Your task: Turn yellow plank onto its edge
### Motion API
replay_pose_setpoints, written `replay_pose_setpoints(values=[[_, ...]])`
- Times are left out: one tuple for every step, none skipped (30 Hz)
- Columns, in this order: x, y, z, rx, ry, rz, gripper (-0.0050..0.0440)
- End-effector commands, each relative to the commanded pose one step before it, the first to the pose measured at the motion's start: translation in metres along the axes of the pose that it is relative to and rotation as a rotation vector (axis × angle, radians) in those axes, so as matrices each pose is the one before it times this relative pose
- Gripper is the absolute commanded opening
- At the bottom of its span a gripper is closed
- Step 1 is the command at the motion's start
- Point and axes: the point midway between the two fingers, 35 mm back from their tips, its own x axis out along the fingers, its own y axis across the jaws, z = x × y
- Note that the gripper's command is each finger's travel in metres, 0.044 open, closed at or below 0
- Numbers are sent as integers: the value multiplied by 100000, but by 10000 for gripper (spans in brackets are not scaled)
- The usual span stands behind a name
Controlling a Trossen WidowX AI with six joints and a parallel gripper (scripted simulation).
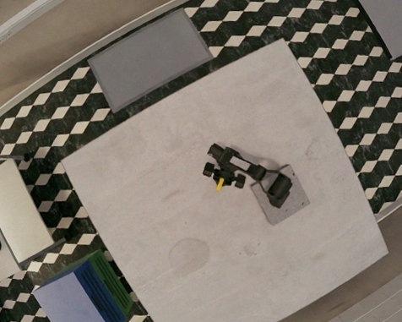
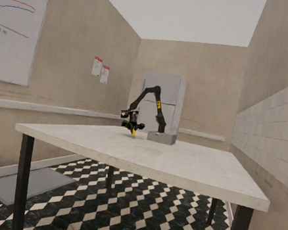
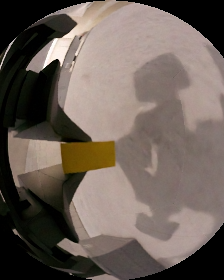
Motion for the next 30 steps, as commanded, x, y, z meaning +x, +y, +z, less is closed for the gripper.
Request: replay_pose_setpoints(values=[[-285,489,-16,-1743,6359,324,43],[-2,1,6,4,259,21,43],[-1,0,2,2,100,8,43],[0,0,0,0,15,1,43],[1,0,1,0,0,0,43],[5,0,5,0,0,0,43],[0,0,0,0,0,0,43],[0,0,0,0,0,0,43],[86,-91,-29,0,83,-307,43],[68,-76,18,94,59,-162,43],[61,-30,59,-2,-89,-17,43],[77,-30,73,6,-87,0,43],[98,-79,63,231,49,-155,43],[119,-96,74,216,74,-187,43],[139,-112,86,194,85,-216,43],[110,-24,99,51,12,-36,43],[111,0,106,18,-8,5,43],[122,-1,110,-10,-8,-5,43],[130,-2,116,-20,-8,-8,43],[125,16,120,-35,-21,27,43],[110,52,124,-86,-52,104,43],[122,22,123,-37,-29,48,43],[126,7,119,-10,-15,14,43],[0,0,0,0,0,0,43],[0,0,0,0,0,0,43],[84,118,105,-155,-104,195,43],[137,-53,107,55,34,-99,43],[130,-63,101,81,43,-109,43],[114,-50,89,98,34,-91,43],[93,-19,76,51,10,-39,43]])
